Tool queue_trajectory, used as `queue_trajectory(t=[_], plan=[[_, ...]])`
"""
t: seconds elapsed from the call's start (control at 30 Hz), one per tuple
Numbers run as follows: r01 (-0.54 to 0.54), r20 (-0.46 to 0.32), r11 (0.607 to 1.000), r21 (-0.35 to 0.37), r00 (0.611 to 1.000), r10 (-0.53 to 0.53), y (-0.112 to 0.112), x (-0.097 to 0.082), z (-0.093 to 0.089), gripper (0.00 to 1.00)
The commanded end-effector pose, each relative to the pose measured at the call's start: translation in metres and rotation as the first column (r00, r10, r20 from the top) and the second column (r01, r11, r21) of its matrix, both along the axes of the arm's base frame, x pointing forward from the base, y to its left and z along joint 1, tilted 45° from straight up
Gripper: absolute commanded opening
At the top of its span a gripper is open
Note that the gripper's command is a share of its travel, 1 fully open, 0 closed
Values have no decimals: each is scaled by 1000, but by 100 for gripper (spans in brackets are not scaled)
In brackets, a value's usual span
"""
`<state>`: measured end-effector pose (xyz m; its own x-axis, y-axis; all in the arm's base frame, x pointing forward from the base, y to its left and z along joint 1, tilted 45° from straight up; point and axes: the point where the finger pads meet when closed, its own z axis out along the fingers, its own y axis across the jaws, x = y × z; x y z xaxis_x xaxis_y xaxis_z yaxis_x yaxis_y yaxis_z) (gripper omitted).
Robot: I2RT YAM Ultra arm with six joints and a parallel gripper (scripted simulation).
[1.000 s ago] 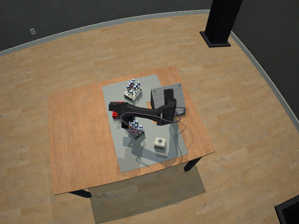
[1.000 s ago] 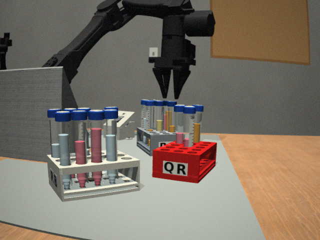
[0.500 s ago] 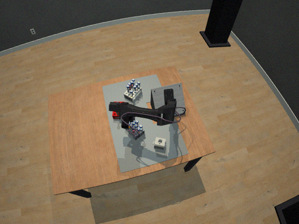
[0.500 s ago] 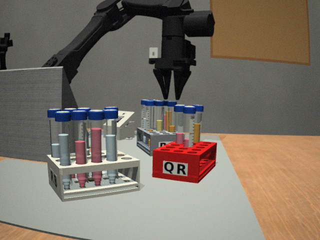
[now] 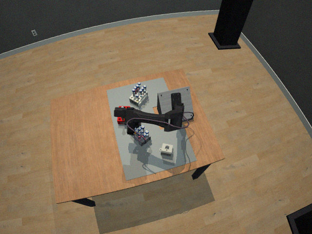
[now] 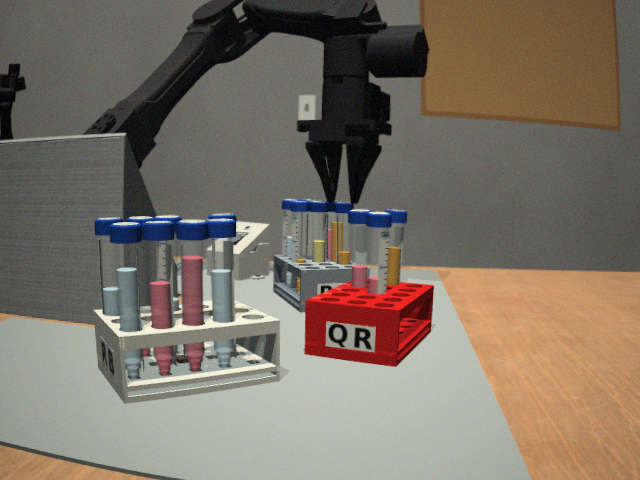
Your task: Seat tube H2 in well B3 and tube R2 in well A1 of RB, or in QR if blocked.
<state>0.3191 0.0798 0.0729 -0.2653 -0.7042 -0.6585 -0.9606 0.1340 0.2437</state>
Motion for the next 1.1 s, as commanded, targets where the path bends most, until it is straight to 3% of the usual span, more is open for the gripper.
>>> queue_trajectory(t=[0.0,0.6,0.7,0.73,0.97,1.0,1.07], plan=[[14,17,1000,15,1000,-14,2,0,5,30],[14,17,1000,15,1000,-14,7,-1,0,30],[17,24,1000,14,1000,-17,6,1,1,30],[25,50,1000,11,998,-26,2,9,6,30],[16,16,1000,15,1000,-16,7,-1,1,30],[16,16,1000,15,1000,-16,7,-1,1,0],[15,15,1000,16,1000,-15,7,-1,1,0]])
